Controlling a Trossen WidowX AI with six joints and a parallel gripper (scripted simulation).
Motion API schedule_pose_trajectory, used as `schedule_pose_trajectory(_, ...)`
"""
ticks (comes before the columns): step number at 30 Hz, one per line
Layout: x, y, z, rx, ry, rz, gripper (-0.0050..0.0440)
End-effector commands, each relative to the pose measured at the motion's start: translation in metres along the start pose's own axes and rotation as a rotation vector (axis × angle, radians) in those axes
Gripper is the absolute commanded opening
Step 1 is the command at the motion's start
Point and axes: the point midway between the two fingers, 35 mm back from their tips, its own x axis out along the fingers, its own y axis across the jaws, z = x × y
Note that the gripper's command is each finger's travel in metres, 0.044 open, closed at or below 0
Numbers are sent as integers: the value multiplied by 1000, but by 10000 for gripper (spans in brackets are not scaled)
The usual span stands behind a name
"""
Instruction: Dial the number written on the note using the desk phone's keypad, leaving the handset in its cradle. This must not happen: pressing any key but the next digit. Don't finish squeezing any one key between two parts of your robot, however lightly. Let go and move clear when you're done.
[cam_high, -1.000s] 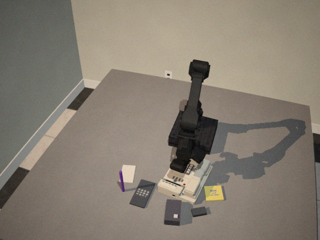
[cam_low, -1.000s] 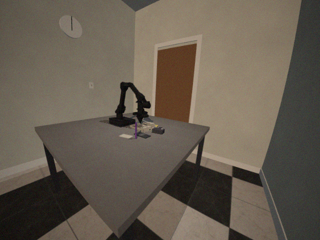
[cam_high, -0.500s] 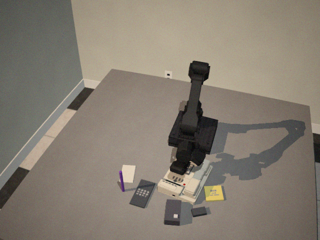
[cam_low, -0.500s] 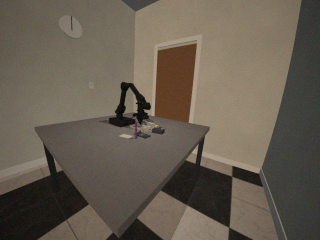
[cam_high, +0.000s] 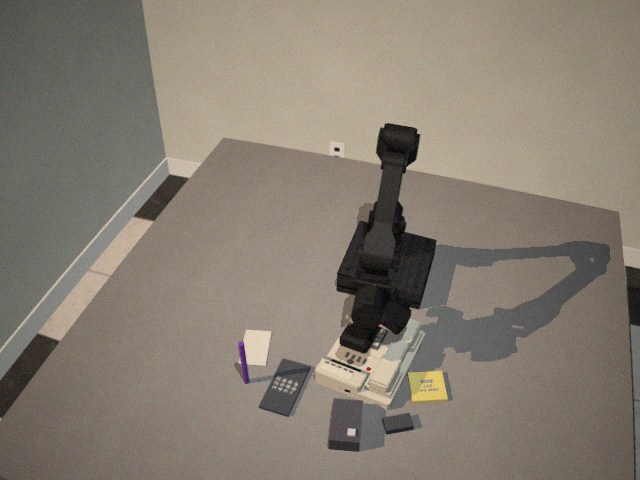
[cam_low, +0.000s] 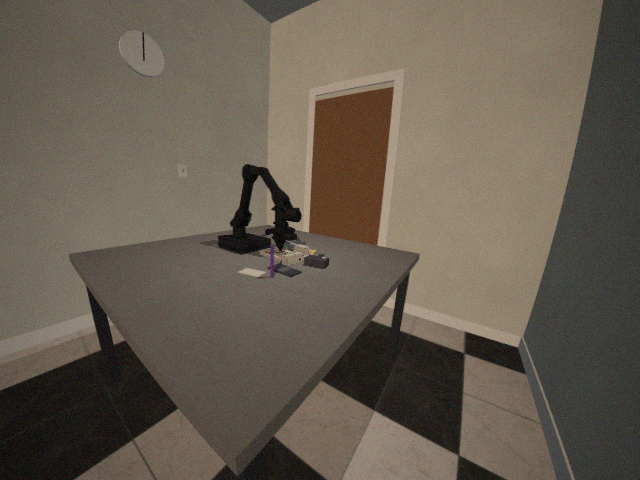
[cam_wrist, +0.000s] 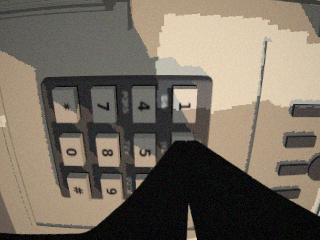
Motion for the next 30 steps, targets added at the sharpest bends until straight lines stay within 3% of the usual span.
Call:
schedule_pose_trajectory(1, 2, 1, 0, 3, -1, 6, -50)
schedule_pose_trajectory(30, 2, 1, 0, 3, -1, 6, -50)
